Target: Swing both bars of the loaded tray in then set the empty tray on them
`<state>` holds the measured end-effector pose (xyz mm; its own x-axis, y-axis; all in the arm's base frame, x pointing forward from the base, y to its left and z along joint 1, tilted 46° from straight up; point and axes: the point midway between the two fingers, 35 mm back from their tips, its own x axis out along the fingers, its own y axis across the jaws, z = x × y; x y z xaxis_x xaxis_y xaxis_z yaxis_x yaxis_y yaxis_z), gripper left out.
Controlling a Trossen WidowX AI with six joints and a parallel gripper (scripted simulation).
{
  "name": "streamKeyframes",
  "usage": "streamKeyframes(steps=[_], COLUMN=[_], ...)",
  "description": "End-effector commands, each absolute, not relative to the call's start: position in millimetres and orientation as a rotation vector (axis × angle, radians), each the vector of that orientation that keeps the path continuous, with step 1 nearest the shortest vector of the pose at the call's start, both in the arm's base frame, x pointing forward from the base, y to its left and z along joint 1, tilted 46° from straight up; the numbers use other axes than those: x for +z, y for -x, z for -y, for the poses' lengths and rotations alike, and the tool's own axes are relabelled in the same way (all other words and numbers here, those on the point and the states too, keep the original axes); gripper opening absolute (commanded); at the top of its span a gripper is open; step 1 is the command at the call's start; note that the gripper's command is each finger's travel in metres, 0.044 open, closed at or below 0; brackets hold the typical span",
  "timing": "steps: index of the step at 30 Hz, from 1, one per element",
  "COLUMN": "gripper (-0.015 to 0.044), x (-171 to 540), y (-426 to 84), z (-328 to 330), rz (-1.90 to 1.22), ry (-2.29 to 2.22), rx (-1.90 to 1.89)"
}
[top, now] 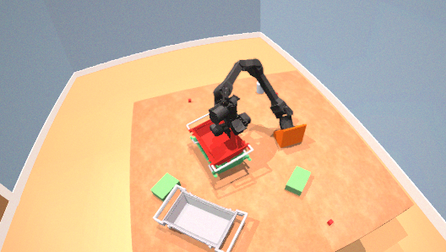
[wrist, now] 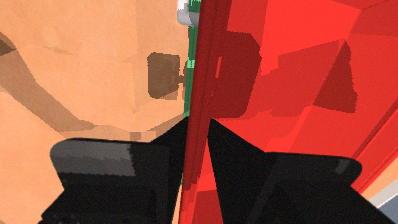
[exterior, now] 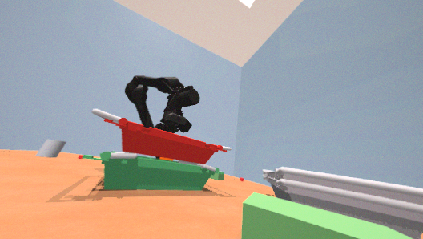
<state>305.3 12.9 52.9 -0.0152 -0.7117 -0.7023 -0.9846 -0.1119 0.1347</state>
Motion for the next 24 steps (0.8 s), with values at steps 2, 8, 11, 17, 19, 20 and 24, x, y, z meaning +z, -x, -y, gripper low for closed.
streamKeyframes(steps=[2, 8, 11, 17, 19, 20, 24], gripper=[0.0000, 0.0000, 0.0000, 0.0000, 0.0000, 0.0000, 0.0000], x=[50.8, 50.8, 50.8, 50.8, 50.8, 52.6, 49.9], y=[-303.4, -303.4, -303.4, -303.4, -303.4, -305.2, -303.8], z=[-6.3, -6.3, -6.3, -6.3, -6.3, -12.4, -7.6], rz=[-1.785, -1.785, -1.785, -1.785, -1.785, -1.762, -1.772], ry=[1.850, 1.850, 1.850, 1.850, 1.850, 1.864, 1.859], rx=[0.918, 0.918, 0.918, 0.918, 0.918, 0.911, 0.913])
